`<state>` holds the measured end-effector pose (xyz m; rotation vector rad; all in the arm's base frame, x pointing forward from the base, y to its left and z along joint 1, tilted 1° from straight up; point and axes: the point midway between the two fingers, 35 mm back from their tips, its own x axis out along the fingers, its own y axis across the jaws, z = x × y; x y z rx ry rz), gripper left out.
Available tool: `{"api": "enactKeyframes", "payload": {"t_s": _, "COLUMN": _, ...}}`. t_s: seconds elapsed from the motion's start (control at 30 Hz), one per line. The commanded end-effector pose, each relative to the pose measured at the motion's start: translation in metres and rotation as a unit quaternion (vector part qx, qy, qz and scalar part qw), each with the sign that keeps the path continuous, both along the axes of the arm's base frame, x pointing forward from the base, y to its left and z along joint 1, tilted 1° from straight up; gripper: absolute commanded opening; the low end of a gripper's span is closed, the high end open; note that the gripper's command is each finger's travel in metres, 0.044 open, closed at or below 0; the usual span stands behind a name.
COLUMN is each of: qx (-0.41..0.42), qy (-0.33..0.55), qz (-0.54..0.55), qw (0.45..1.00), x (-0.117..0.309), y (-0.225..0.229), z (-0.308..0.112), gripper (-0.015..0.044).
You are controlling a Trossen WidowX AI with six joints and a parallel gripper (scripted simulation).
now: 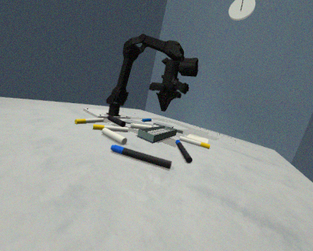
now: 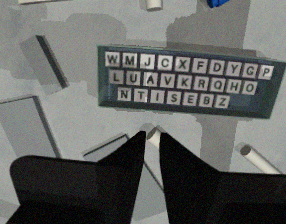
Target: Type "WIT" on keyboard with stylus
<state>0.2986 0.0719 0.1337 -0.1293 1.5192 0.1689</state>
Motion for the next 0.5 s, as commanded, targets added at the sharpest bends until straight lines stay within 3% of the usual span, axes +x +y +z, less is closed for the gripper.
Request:
{"api": "enactKeyframes", "payload": {"t_s": 0.0, "qx": -0.008, "qy": 0.011, "qz": -0.037, "qw": 0.999, "x": -0.009, "y": 0.013, "z": -0.004, "gripper": 0.0131}}
{"api": "enactKeyframes", "payload": {"t_s": 0.23, "qx": -0.068, "qy": 0.033, "qz": -0.234, "qw": 0.969, "x": -0.061, "y": 0.067, "z": -0.018, "gripper": 0.0150}}
{"api": "enactKeyframes", "payload": {"t_s": 0.47, "qx": -0.126, "qy": -0.009, "qz": -0.410, "qw": 0.903, "x": -0.116, "y": 0.098, "z": -0.029, "gripper": 0.0150}}
